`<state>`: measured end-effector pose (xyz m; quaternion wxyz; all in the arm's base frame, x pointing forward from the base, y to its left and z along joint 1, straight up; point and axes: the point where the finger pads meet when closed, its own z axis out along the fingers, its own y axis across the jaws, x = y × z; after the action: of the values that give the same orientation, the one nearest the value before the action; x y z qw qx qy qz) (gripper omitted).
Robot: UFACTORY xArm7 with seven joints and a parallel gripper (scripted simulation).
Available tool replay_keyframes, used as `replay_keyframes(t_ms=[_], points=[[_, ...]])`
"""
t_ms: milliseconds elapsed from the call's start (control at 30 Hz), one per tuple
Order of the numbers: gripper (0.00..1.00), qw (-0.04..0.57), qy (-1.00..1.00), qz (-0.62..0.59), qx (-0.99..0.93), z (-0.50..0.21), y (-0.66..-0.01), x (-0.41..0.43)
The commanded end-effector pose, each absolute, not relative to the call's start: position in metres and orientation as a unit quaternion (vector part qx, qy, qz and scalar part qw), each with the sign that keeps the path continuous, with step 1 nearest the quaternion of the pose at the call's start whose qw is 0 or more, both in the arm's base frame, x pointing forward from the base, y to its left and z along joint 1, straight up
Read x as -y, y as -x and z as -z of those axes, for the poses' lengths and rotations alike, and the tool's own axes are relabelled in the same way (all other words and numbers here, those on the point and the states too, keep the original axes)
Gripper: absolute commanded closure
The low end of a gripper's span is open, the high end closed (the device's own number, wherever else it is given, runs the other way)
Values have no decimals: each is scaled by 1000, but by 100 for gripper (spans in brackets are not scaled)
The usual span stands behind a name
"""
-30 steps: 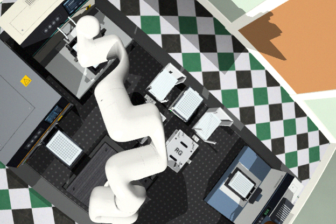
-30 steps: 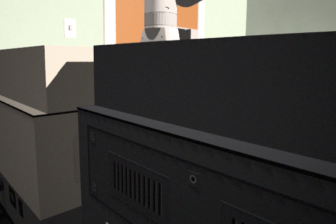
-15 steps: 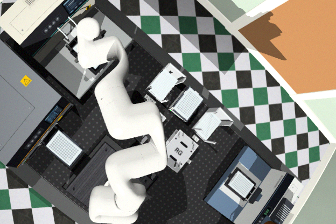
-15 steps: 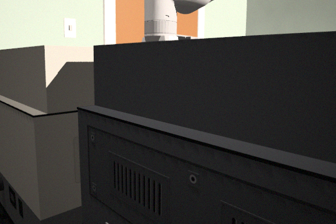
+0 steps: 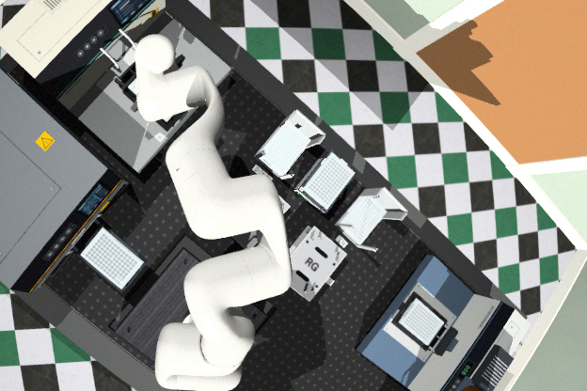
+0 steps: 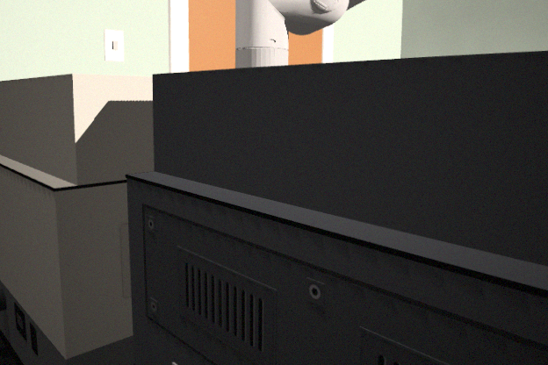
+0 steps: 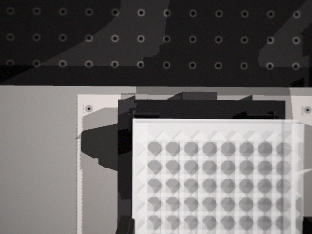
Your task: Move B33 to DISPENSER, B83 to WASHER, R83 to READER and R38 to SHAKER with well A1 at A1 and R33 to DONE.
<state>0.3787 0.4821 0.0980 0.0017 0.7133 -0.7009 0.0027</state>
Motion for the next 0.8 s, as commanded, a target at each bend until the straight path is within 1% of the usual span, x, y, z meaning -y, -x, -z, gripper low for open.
replay_keyframes(t_ms=[0, 767], points=[[100, -2, -713, -2, 701, -98, -380, -484], [100, -2, -713, -2, 701, -92, -380, -484]])
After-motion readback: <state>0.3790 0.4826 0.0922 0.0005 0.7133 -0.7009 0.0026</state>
